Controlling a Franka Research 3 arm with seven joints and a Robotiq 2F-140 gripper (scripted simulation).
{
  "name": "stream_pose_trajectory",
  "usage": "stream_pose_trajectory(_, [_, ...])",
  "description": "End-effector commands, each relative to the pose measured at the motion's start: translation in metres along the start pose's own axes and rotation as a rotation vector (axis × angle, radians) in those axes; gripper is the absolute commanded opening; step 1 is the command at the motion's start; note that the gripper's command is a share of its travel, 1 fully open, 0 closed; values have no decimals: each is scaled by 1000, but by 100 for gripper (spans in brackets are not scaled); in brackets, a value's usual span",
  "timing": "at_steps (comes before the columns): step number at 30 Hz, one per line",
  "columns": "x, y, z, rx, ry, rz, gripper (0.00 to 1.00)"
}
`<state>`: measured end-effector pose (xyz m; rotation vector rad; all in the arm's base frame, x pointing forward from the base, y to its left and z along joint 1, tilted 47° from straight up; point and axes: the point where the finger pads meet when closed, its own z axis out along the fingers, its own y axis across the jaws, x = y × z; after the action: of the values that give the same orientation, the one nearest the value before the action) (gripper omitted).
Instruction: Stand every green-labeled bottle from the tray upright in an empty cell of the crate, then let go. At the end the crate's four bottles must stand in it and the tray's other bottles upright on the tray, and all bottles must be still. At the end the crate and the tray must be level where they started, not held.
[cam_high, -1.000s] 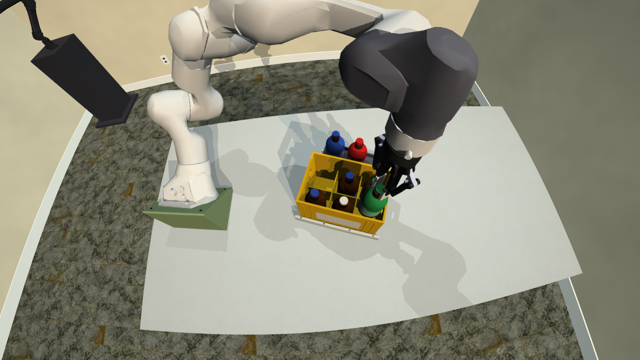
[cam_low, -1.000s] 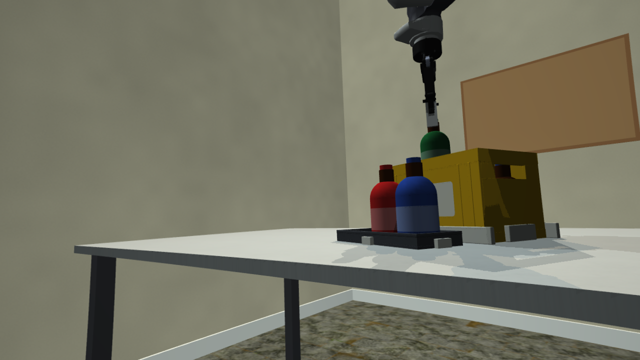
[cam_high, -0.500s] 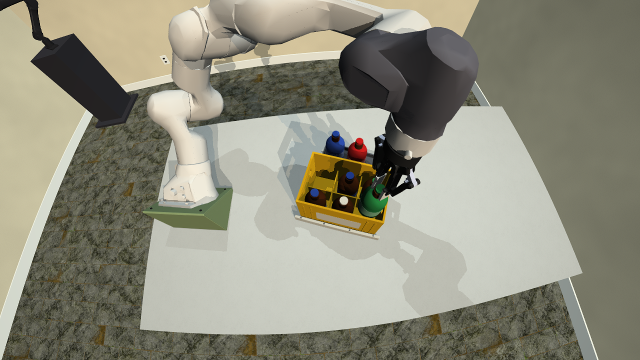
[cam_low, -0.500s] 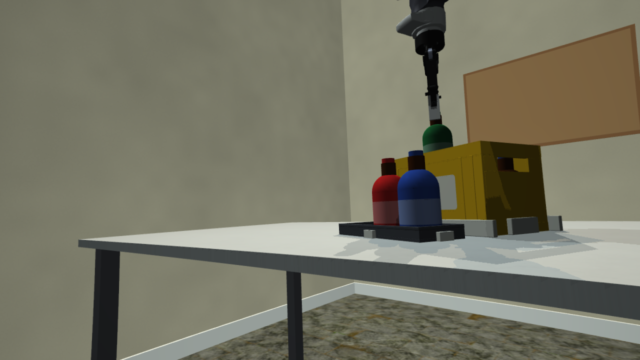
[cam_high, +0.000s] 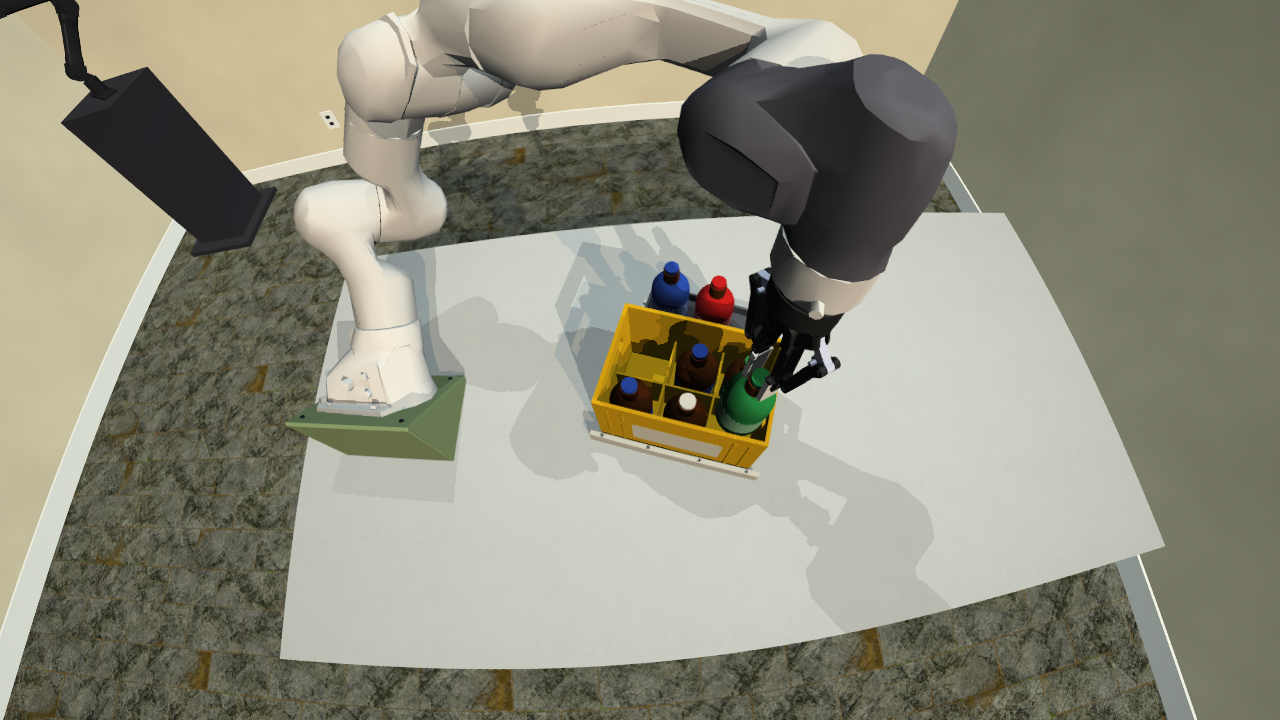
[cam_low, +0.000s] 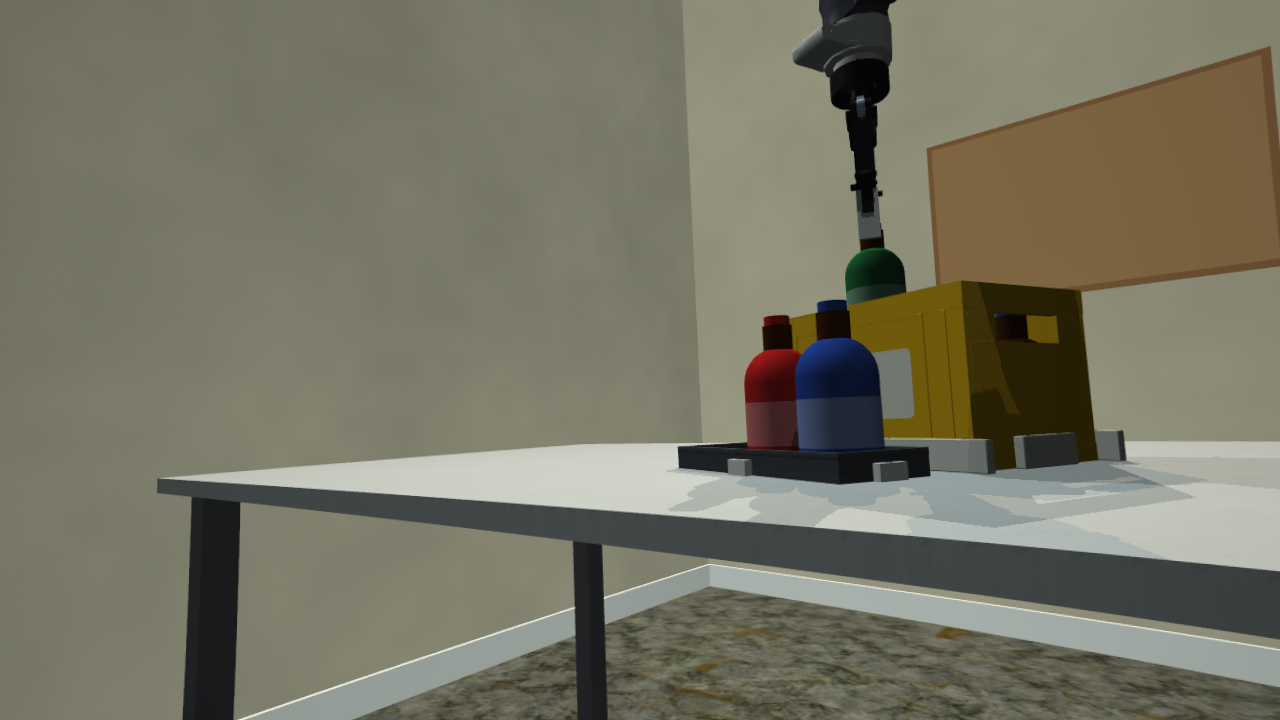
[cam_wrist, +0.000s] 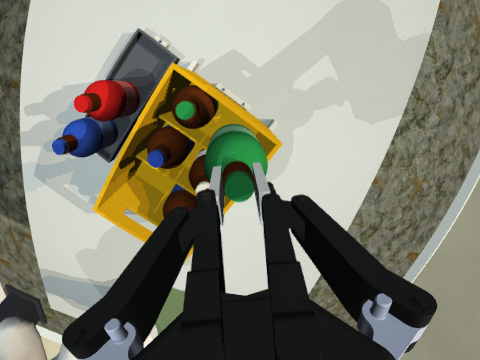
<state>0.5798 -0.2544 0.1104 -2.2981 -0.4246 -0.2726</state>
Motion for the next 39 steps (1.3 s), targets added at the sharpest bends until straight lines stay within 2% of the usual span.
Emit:
stream_pose_trajectory(1, [4,0,-6,-13,9,0,0])
stream_pose_trajectory(39, [6,0,28,-13,9,0,0])
